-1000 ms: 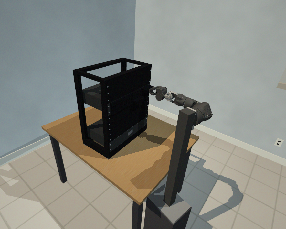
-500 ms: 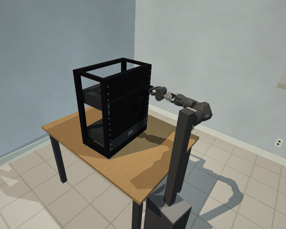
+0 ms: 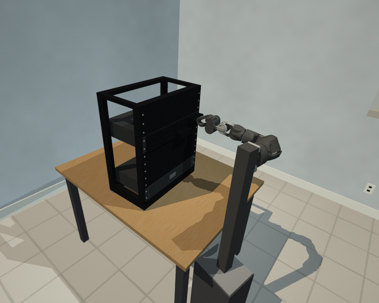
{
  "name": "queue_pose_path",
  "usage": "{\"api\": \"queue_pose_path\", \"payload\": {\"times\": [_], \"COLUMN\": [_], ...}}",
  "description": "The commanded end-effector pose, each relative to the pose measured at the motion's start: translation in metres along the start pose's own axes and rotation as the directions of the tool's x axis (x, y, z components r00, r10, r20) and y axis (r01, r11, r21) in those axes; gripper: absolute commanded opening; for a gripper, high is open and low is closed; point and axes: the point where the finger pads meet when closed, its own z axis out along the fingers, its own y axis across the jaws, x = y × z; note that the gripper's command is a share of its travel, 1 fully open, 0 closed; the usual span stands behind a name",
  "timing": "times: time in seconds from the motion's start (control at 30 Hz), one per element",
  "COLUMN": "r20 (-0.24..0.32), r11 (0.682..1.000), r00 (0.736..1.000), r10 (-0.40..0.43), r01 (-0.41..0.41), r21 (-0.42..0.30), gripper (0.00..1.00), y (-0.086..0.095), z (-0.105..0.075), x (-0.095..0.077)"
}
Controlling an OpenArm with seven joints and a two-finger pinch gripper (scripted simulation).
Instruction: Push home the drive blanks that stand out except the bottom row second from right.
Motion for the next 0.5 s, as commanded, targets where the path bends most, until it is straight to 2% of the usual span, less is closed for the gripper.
{"api": "queue_pose_path", "payload": {"times": [0.0,0.47], "r20": [-0.009,-0.009], "r11": [1.0,1.0], "r00": [1.0,1.0], "r10": [-0.008,-0.008], "r01": [0.008,0.008], "r21": [-0.002,-0.002], "gripper": [0.0,0.0], "y": [0.0013,0.0016], "z": [0.0024,0.0066], "x": [0.0018,0.0019]}}
